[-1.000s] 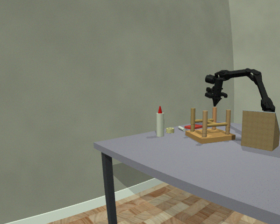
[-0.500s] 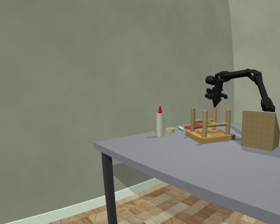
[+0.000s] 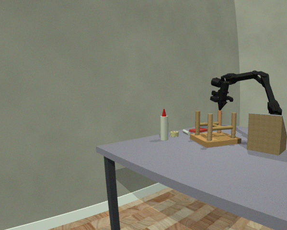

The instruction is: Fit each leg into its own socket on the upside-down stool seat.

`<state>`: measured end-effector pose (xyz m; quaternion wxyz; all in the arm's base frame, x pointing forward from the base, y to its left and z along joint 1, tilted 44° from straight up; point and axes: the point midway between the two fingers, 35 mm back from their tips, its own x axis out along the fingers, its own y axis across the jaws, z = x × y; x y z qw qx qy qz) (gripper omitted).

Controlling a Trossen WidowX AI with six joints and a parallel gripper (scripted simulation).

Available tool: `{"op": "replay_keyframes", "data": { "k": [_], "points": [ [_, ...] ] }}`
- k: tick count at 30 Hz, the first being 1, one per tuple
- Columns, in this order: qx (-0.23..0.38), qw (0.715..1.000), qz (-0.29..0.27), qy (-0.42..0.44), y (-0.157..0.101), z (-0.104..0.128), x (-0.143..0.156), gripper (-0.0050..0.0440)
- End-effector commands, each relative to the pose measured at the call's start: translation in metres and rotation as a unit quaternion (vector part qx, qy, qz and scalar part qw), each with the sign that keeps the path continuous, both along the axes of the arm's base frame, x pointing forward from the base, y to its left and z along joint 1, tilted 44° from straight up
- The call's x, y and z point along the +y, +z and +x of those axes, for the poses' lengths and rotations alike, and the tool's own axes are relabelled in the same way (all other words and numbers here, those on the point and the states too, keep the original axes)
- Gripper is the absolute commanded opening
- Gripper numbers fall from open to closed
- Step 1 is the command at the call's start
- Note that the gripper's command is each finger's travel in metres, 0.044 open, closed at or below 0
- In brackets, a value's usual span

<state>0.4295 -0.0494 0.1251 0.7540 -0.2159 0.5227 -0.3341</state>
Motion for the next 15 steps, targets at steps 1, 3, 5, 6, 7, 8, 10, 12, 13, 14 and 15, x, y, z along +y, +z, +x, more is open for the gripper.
{"op": "replay_keyframes", "data": {
  "k": [1,3,5,6,7,8,10,12,13,14,15],
  "points": [
    [0.012,1.000,0.002,-0.012,-0.0148,-0.0037,-0.0149,0.0000],
    [0.012,1.000,0.002,-0.012,-0.0157,-0.0038,-0.0158,0.0000],
    [0.012,1.000,0.002,-0.012,-0.0157,-0.0038,-0.0158,0.0000],
    [0.012,1.000,0.002,-0.012,-0.0158,-0.0038,-0.0159,0.0000],
    [0.012,1.000,0.002,-0.012,-0.0158,-0.0038,-0.0159,0.0000],
    [0.012,1.000,0.002,-0.012,-0.0158,-0.0038,-0.0159,0.0000],
    [0.012,1.000,0.002,-0.012,-0.0158,-0.0038,-0.0159,0.0000],
    [0.012,1.000,0.002,-0.012,-0.0158,-0.0038,-0.0159,0.0000],
    [0.012,1.000,0.002,-0.012,-0.0158,-0.0038,-0.0159,0.0000],
    [0.012,1.000,0.002,-0.012,-0.0159,-0.0038,-0.0160,0.0000],
    [0.012,1.000,0.002,-0.012,-0.0160,-0.0038,-0.0161,0.0000]
  ]
}}
